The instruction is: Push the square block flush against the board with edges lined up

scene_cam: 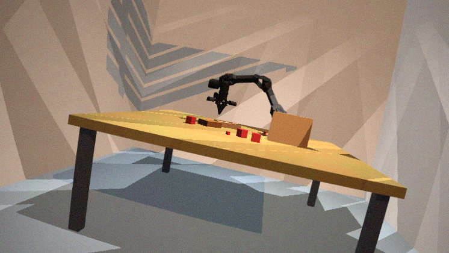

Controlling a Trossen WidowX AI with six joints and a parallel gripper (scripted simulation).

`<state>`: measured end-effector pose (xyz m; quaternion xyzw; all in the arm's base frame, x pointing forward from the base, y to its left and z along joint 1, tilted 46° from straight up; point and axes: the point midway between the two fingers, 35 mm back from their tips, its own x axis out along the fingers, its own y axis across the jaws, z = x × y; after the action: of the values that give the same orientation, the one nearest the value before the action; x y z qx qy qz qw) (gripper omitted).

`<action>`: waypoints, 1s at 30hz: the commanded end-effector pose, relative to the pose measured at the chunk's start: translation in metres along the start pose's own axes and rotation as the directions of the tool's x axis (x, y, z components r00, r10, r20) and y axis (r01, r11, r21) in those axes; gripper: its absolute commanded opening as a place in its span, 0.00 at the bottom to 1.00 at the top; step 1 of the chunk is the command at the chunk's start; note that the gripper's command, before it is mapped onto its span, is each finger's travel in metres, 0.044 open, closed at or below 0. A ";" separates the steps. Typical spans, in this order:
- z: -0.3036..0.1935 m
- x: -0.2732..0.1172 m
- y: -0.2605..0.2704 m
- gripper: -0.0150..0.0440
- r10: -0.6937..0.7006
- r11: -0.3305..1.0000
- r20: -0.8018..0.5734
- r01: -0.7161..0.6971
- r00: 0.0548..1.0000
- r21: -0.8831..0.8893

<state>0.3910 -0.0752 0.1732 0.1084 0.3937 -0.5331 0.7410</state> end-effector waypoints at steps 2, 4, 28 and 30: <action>0.043 0.005 0.002 0.25 -0.008 1.000 0.008 0.008 1.000 -0.007; 0.045 0.006 0.002 0.25 -0.008 1.000 0.008 0.008 1.000 -0.007; 0.029 0.060 0.003 0.25 -0.009 1.000 0.009 0.009 1.000 -0.007; 0.026 0.060 0.003 0.25 -0.009 1.000 0.009 0.009 1.000 -0.008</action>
<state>0.4157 -0.1346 0.1501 0.0980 0.3940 -0.5351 0.7408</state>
